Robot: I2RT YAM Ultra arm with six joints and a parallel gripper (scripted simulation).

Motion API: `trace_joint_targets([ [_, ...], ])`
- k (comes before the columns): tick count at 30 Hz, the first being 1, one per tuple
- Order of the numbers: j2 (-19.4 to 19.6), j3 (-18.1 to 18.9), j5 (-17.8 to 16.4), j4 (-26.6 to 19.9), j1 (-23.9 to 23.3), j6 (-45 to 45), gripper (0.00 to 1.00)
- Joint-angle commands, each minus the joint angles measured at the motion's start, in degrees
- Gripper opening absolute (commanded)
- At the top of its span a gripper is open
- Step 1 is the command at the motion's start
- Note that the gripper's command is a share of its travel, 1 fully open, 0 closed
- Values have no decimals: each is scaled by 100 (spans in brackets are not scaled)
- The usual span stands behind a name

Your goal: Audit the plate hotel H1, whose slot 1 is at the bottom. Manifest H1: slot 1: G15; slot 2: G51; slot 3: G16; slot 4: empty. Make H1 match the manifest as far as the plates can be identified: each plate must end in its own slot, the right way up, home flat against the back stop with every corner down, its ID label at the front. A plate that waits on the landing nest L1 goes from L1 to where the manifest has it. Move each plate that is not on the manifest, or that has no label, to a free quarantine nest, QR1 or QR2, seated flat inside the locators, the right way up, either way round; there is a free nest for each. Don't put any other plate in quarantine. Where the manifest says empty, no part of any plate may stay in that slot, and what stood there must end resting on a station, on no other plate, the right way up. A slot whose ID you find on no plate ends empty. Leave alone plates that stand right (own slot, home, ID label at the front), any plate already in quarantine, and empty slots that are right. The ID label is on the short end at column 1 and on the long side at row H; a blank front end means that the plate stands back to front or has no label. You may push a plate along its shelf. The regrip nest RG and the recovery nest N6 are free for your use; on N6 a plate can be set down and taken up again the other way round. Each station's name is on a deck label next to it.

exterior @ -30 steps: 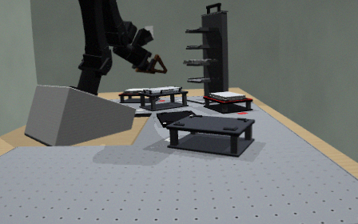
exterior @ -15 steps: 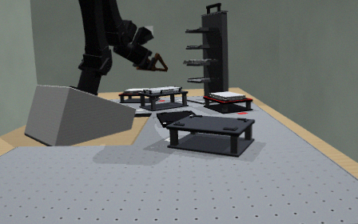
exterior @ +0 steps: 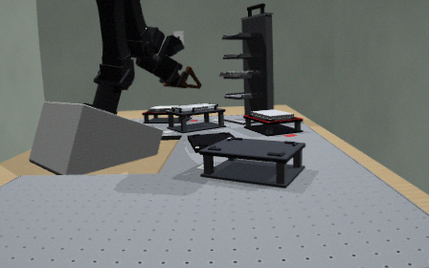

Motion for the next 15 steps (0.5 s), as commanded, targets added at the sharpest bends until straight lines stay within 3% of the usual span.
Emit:
trace_joint_targets([
  [1, 255, -112, -65, 509, -47, -16, 100],
  [4, 377, -157, -87, 680, -69, -21, 100],
  [8, 923, -324, -172, 1405, -156, -42, 100],
  [15, 929, -495, 11, 1551, 31, 3, 100],
])
